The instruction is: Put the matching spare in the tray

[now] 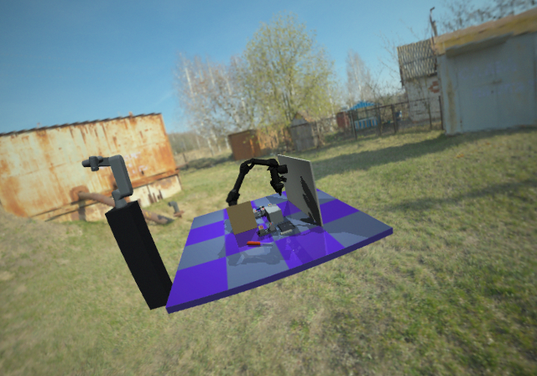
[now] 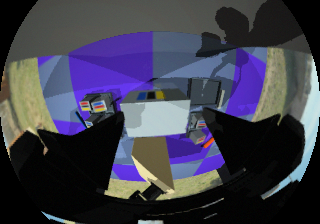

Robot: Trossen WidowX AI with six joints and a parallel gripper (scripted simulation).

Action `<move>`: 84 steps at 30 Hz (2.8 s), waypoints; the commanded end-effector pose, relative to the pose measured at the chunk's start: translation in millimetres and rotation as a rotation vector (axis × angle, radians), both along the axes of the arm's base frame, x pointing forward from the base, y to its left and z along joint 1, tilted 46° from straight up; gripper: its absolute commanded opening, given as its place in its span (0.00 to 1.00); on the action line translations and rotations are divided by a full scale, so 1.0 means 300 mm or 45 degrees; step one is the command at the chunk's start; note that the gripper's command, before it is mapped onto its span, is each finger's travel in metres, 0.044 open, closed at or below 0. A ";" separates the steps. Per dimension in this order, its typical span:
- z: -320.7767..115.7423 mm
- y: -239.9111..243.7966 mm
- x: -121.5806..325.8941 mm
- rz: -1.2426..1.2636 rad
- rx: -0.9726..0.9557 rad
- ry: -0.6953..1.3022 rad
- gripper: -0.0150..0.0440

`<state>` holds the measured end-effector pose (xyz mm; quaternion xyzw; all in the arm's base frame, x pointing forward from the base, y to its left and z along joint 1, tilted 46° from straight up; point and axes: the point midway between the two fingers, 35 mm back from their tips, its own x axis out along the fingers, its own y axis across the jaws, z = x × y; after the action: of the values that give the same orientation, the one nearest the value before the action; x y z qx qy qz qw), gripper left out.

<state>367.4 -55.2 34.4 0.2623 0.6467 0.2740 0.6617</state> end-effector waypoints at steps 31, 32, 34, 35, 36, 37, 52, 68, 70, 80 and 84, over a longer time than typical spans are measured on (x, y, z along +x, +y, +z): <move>0.364 0.578 -0.241 1.035 -0.051 -1.023 1.00; 0.380 0.610 -0.275 1.110 -0.046 -1.101 1.00; 0.409 0.669 -0.348 1.258 -0.033 -1.260 1.00; 0.422 0.695 -0.386 1.330 -0.024 -1.340 1.00; 0.431 0.714 -0.417 1.387 -0.016 -1.405 1.00; 0.436 0.725 -0.436 1.421 -0.011 -1.444 1.00; 0.332 0.811 -0.426 1.431 -0.008 -1.458 0.76; 0.287 0.860 -0.415 1.434 -0.009 -1.457 0.76; 0.280 0.868 -0.414 1.434 -0.010 -1.457 0.76; 0.241 0.908 -0.411 1.434 -0.009 -1.457 0.76; 0.226 0.924 -0.411 1.434 -0.009 -1.457 0.76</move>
<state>245.3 220.5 108.8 -0.2877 0.2368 0.6581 0.6542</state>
